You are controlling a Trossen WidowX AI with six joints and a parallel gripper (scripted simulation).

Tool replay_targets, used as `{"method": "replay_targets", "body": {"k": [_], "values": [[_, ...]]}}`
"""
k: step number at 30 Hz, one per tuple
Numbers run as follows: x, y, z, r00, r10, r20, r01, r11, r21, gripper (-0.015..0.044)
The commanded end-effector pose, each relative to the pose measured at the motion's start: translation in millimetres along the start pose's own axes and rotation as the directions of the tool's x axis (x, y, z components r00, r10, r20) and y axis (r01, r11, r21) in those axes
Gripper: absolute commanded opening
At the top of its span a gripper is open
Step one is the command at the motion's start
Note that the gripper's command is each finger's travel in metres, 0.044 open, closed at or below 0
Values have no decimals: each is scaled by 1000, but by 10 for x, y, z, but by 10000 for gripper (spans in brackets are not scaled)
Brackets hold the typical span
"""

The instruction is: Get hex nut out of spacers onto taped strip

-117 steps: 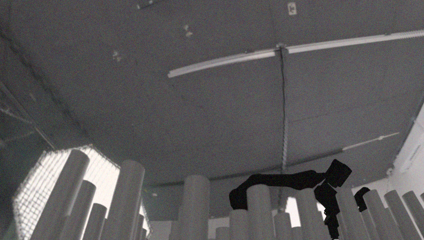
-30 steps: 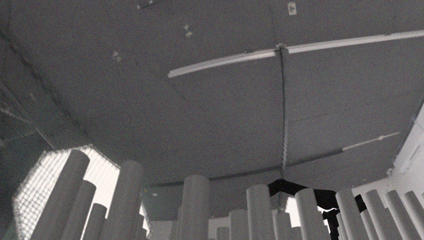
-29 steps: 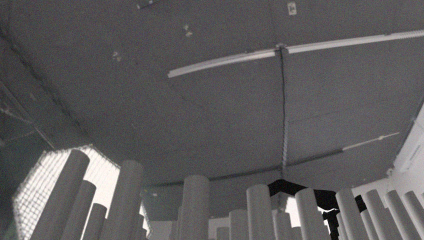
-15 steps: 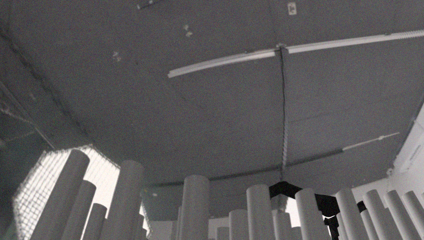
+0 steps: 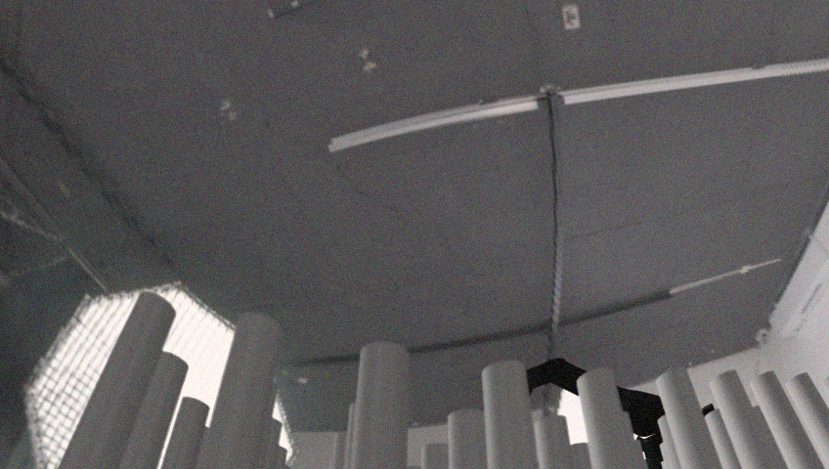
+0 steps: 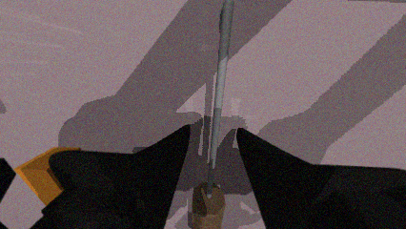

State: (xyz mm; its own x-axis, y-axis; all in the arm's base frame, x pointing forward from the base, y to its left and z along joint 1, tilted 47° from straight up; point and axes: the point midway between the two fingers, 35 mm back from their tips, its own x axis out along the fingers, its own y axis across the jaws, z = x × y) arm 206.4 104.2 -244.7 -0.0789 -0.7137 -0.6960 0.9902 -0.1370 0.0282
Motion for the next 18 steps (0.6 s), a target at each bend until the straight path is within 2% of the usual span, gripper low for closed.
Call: {"method": "replay_targets", "body": {"k": [1, 6, 13, 18], "values": [[25, -5, 7, 1000, 2, 5, -2, 1000, -6, 122], [25, -5, 7, 1000, 2, 5, -2, 1000, -6, 0], [11, -4, 6, 1000, 2, 5, -2, 1000, -6, 0], [-370, 2, -10, 1000, 0, 1, 0, 1000, -5, 0]]}}
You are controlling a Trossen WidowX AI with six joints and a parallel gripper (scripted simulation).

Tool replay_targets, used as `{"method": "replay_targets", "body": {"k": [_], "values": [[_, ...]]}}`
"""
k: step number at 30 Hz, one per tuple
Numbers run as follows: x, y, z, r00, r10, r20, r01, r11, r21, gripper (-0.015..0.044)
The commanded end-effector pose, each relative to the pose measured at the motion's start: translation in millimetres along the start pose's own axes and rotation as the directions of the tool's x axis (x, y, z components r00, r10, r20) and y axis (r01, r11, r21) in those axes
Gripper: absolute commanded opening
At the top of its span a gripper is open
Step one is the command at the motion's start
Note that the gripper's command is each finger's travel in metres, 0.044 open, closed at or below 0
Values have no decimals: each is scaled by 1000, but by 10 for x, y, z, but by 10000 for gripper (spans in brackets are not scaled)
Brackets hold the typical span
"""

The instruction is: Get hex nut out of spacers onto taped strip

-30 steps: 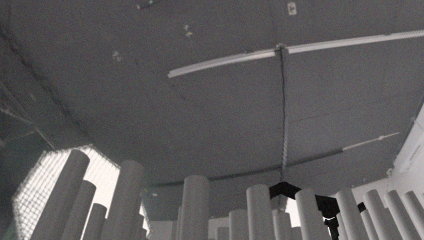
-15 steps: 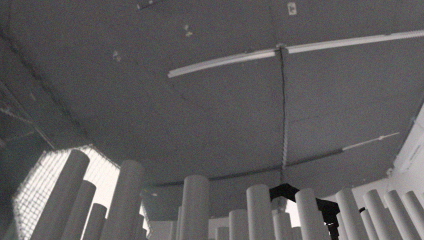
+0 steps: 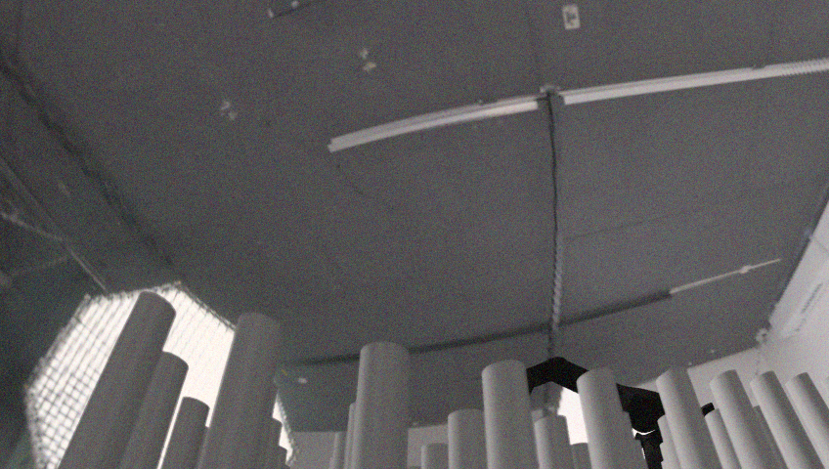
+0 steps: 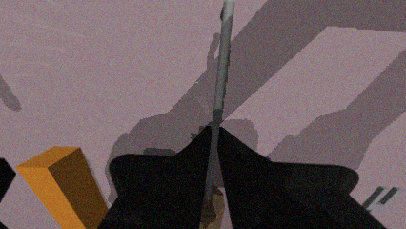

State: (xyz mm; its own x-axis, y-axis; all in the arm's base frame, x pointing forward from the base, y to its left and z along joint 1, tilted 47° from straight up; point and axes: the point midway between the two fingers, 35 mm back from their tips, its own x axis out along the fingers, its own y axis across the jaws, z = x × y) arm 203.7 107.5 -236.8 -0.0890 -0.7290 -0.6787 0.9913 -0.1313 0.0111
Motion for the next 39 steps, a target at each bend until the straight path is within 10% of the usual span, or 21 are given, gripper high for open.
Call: {"method": "replay_targets", "body": {"k": [1, 20, 39], "values": [[-385, 25, -37, 1000, 8, -23, -7, 1000, 11, 0], [-501, 270, -18, 1000, 10, -29, -19, 945, -327, 0], [-456, 687, 55, 1000, 14, -26, -29, 618, -786, 0]]}}
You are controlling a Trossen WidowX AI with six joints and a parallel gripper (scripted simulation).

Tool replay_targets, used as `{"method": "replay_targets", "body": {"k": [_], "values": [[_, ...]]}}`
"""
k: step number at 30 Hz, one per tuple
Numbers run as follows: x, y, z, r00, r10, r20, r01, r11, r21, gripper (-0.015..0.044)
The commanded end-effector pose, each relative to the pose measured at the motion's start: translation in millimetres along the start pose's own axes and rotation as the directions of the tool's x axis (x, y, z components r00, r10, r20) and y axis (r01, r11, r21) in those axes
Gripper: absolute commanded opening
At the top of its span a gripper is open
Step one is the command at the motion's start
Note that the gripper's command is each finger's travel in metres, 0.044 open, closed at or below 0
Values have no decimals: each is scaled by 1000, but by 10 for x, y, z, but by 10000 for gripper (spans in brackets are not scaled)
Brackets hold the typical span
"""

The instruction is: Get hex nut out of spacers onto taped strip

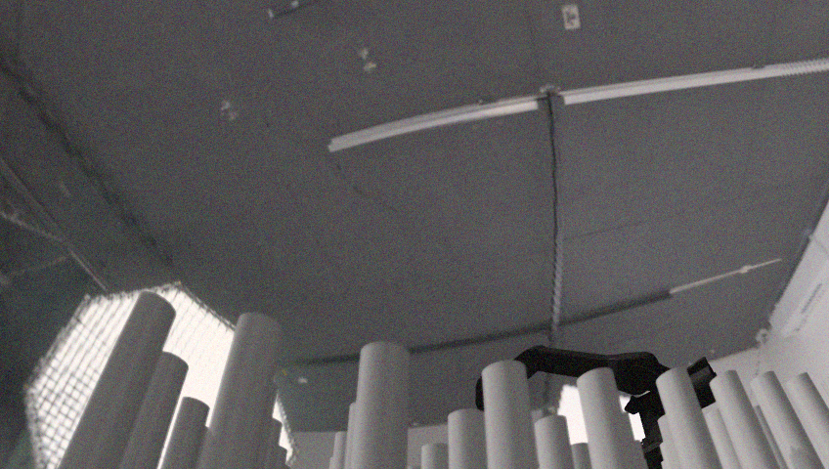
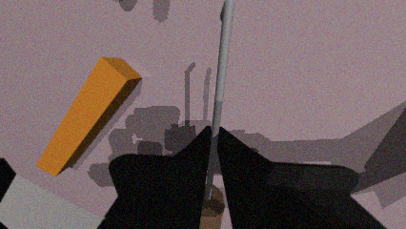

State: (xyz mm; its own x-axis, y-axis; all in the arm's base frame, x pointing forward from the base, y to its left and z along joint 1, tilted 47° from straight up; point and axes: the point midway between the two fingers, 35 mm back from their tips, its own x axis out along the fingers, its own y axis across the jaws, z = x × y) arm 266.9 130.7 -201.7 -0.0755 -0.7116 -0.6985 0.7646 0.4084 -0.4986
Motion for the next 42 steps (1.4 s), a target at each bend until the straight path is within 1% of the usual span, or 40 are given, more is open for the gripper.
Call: {"method": "replay_targets", "body": {"k": [1, 4, 6, 15, 42], "values": [[11, 61, 92, 1000, 1, 3, -1, 991, -137, 0], [22, 92, 148, 1000, 0, 4, 0, 975, -220, 0], [24, 99, 162, 1000, 0, 4, 1, 971, -240, 0], [51, 100, 162, 1000, 0, 4, 1, 971, -239, 0], [488, 94, 163, 1000, 2, 4, -1, 973, -232, 0]]}}
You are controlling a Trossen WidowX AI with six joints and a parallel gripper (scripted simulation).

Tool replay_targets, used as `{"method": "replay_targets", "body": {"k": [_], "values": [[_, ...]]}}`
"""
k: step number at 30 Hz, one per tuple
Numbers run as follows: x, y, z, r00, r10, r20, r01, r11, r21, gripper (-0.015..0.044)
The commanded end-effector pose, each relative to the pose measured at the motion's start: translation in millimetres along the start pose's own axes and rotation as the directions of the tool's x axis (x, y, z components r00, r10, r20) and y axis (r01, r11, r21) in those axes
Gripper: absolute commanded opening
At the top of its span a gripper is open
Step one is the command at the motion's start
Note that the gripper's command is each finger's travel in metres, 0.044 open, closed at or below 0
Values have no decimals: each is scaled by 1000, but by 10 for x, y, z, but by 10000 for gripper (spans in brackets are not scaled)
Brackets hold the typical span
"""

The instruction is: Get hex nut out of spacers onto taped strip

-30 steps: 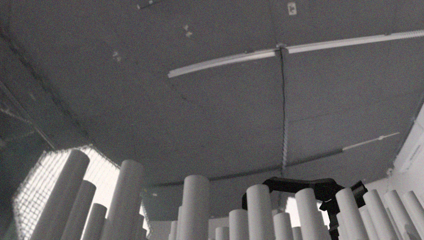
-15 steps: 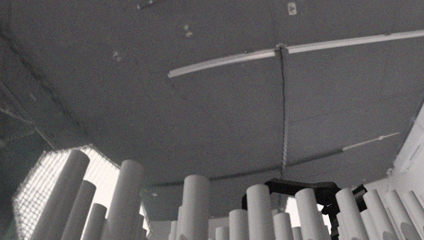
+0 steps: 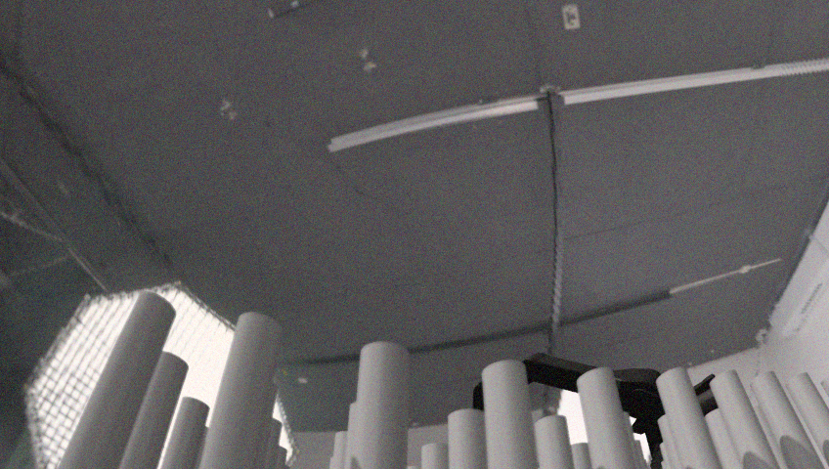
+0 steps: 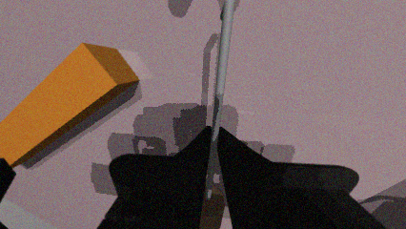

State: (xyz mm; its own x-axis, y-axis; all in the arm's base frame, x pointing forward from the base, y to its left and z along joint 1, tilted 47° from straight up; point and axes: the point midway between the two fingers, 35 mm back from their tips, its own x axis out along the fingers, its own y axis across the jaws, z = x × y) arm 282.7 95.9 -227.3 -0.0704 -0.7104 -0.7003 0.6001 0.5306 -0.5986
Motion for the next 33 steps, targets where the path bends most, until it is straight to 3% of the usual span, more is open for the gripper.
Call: {"method": "replay_targets", "body": {"k": [1, 33], "values": [[89, -14, -9, 1000, -3, 1, 3, 1000, -5, 0], [209, -26, -15, 999, 32, 3, -32, 999, 2, 0]]}}
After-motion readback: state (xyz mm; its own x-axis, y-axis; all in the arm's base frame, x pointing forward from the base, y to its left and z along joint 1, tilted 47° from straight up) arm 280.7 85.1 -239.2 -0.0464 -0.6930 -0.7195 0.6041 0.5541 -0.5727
